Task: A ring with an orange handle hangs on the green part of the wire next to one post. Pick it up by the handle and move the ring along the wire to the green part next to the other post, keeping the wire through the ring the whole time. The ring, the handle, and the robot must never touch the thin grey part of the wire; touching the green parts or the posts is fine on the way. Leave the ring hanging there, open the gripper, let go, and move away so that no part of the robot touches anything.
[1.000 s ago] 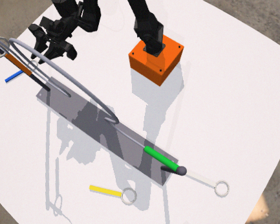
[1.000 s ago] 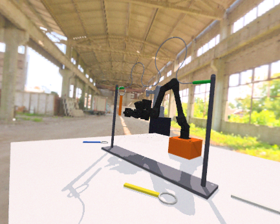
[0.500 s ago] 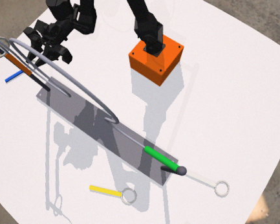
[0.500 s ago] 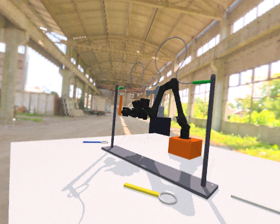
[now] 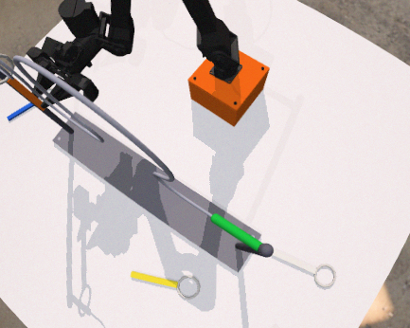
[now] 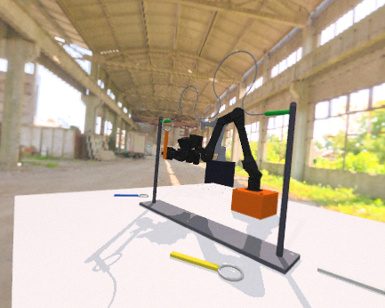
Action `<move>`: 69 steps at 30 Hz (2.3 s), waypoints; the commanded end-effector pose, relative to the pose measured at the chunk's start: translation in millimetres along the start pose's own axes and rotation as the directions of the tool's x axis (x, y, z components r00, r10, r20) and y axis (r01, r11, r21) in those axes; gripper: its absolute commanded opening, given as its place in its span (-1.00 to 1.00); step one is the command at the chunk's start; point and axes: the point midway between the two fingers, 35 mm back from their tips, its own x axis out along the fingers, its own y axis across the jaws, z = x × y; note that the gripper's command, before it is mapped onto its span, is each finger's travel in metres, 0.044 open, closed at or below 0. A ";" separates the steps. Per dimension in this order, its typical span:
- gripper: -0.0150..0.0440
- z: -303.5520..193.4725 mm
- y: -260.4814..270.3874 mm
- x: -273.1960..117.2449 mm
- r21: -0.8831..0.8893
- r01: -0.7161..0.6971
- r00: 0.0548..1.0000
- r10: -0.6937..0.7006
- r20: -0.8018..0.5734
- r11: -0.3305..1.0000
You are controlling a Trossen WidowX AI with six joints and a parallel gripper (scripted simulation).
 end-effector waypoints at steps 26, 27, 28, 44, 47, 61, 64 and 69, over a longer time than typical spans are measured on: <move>0.05 -0.7 1.6 35.0 0.005 0.003 1.000 -0.003 0.000 1.000; 0.05 -0.7 1.6 35.0 0.005 0.003 1.000 -0.003 0.000 1.000; 0.05 -0.7 1.6 35.0 0.005 0.003 1.000 -0.003 0.000 1.000; -0.22 0.0 2.5 34.6 0.004 -0.003 1.000 0.003 0.003 1.000; -0.48 0.0 2.5 34.6 0.004 -0.003 1.000 0.003 0.003 1.000; -1.00 1.4 2.6 34.7 0.004 -0.002 1.000 0.002 0.003 1.000; -1.00 6.6 2.9 34.8 0.004 0.000 1.000 0.000 0.003 1.000; -1.00 16.5 3.9 34.8 0.005 0.005 1.000 -0.005 0.003 1.000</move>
